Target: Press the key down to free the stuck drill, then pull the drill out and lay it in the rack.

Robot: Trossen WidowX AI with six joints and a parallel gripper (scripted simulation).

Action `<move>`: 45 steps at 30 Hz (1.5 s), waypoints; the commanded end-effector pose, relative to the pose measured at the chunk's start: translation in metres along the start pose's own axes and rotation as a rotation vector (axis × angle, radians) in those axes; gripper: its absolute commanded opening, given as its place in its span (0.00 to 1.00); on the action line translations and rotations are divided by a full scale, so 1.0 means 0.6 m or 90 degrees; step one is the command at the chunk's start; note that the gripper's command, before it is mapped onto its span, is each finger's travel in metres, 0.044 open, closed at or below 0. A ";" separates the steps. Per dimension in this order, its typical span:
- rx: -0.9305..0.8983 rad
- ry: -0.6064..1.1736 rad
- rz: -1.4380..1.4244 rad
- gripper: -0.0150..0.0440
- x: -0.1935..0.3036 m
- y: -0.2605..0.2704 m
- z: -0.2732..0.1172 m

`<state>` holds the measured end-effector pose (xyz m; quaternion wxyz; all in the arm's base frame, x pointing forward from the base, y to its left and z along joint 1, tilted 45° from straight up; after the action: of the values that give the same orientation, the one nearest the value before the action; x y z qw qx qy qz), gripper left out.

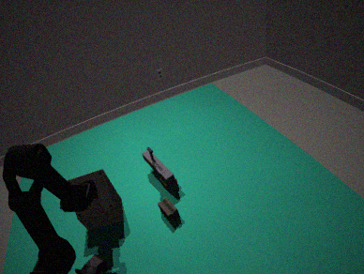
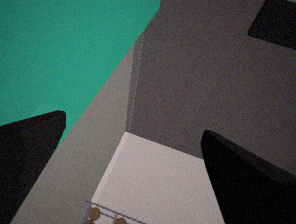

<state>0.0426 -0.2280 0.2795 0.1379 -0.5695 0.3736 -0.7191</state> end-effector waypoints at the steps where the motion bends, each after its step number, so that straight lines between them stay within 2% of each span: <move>1: 0.000 0.000 0.000 0.89 0.000 0.000 0.000; 9: 0.001 0.000 0.011 0.53 0.000 0.001 0.003; 15: 0.001 -0.038 0.350 0.26 -0.019 0.033 0.105; 22: -0.107 -0.107 0.696 0.25 -0.105 0.043 0.237; 31: -0.377 -0.179 0.996 0.25 -0.276 0.023 0.344; 38: -0.637 -0.173 1.095 0.25 -0.429 -0.015 0.369; 45: -0.891 -0.137 1.043 0.25 -0.579 -0.063 0.335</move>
<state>0.3406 -0.1072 0.0995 0.3414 -0.1710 0.9241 -0.0186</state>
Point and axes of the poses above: the point midway between the two fingers, 35 mm back from their tips, its own z axis out along the fingers, its own y axis across the jaws, x = y × z, the point moved 6 cm from there along -z, back along the fingers, and after that the axes turned 3 degrees about z, right-handed, at the moved point
